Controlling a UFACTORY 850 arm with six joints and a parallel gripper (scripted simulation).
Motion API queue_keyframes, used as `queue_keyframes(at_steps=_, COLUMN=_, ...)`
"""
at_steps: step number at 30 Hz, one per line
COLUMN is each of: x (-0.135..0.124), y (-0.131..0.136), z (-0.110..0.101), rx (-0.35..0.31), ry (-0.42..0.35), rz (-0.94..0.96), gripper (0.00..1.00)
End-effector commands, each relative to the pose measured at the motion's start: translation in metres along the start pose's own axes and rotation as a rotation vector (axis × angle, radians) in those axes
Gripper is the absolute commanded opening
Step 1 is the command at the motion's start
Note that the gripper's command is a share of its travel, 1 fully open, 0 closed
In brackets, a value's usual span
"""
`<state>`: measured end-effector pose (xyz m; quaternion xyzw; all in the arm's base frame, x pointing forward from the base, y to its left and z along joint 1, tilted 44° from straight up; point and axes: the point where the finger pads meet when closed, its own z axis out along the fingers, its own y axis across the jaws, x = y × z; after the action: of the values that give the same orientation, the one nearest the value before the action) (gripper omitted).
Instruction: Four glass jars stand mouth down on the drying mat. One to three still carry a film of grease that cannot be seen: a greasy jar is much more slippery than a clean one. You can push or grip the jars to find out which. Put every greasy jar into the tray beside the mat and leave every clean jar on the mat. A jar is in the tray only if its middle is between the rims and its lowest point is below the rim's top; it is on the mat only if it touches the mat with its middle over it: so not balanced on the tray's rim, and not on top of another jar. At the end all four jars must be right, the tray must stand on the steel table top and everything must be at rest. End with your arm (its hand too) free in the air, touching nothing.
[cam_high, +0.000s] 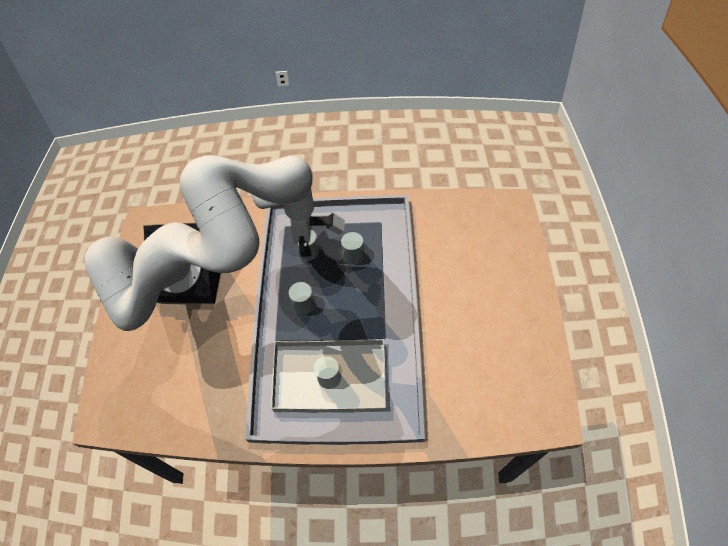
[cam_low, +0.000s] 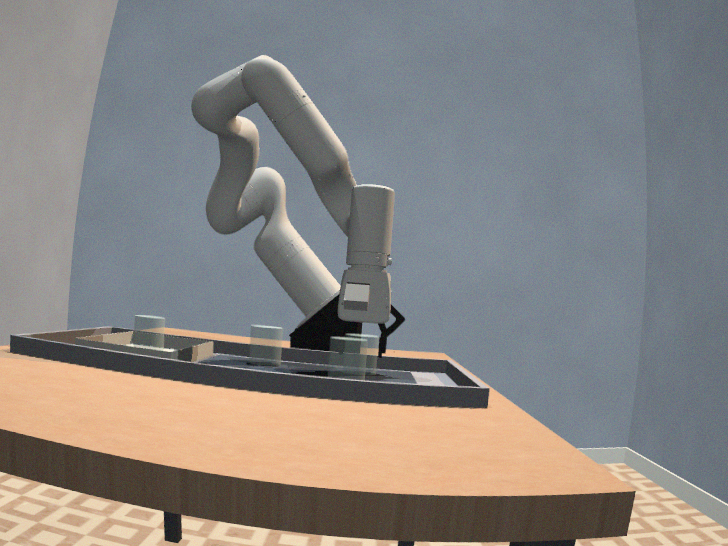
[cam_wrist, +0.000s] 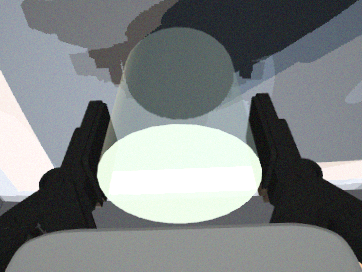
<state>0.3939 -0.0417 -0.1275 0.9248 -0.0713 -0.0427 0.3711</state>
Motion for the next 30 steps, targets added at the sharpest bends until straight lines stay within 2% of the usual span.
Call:
queue_keyframes(at_steps=1, x=0.0007, y=-0.0003, z=-0.0006, rx=0.001, ry=0.001, rz=0.000, gripper=0.79)
queue_keyframes(at_steps=26, x=0.0007, y=-0.0003, z=-0.0006, rx=0.001, ry=0.001, rz=0.000, gripper=0.76)
queue_keyframes(at_steps=27, x=0.0007, y=-0.0003, z=-0.0006, rx=0.001, ry=0.001, rz=0.000, gripper=0.73)
queue_keyframes(at_steps=30, x=0.0007, y=-0.0003, z=-0.0006, rx=0.001, ry=0.001, rz=0.000, gripper=0.73)
